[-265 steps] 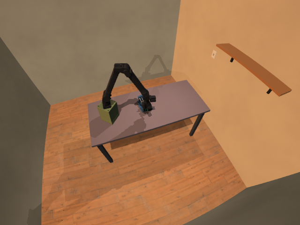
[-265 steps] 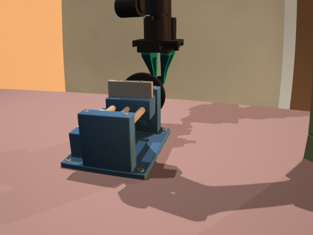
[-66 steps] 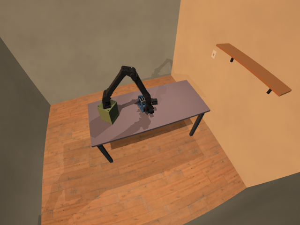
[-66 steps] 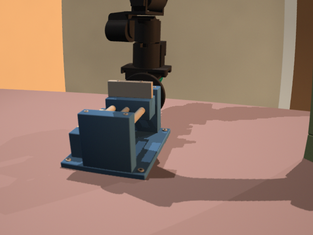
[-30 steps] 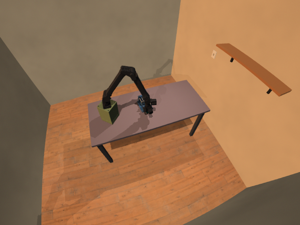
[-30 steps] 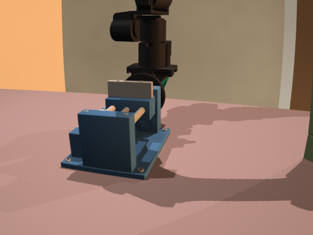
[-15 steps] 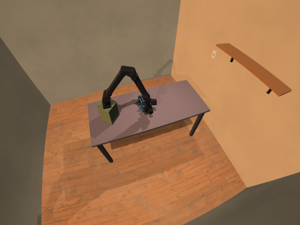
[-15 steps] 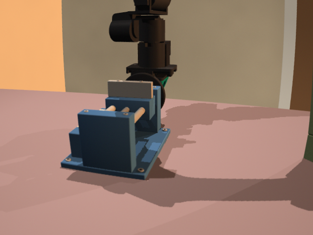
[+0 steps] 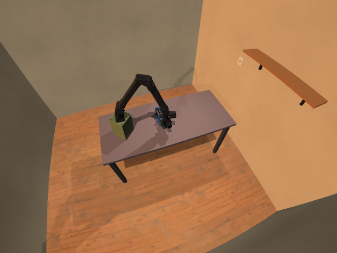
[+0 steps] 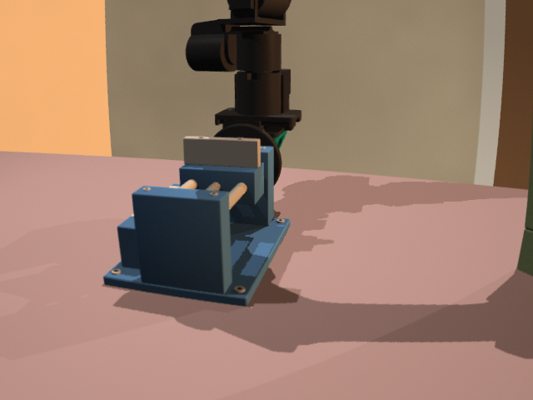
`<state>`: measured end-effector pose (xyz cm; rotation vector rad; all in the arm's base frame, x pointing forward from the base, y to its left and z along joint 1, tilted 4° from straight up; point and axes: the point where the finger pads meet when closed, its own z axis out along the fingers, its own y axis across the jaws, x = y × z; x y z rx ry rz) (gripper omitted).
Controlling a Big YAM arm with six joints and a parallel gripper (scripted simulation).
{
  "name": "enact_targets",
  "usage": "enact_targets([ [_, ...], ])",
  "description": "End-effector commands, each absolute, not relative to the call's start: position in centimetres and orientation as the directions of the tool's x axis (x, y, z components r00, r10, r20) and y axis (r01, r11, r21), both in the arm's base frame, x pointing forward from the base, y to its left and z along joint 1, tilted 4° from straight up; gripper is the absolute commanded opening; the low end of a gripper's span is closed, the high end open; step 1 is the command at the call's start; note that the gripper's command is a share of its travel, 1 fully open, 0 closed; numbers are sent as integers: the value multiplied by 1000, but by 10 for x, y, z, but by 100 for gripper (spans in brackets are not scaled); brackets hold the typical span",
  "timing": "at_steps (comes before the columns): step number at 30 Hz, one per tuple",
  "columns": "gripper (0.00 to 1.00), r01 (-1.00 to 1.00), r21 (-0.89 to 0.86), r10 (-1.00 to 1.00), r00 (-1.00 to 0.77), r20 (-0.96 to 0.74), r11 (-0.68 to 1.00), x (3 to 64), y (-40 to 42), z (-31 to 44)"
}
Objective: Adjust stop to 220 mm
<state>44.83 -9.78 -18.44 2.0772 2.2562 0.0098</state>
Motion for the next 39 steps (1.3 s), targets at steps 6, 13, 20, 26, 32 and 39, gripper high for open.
enact_targets([
  [6, 6, 994, 69, 995, -78, -64, 82, 437, -107, -167],
  [13, 6, 995, 62, 995, -78, -63, 82, 421, -107, -171],
  [20, 6, 994, 68, 995, -78, -65, 82, 422, -108, -156],
  [26, 6, 994, 68, 995, -78, -65, 82, 421, -107, -148],
  [32, 6, 994, 68, 995, -78, -65, 82, 420, -107, -145],
  [39, 6, 994, 68, 995, -77, -65, 81, 420, -107, -138],
])
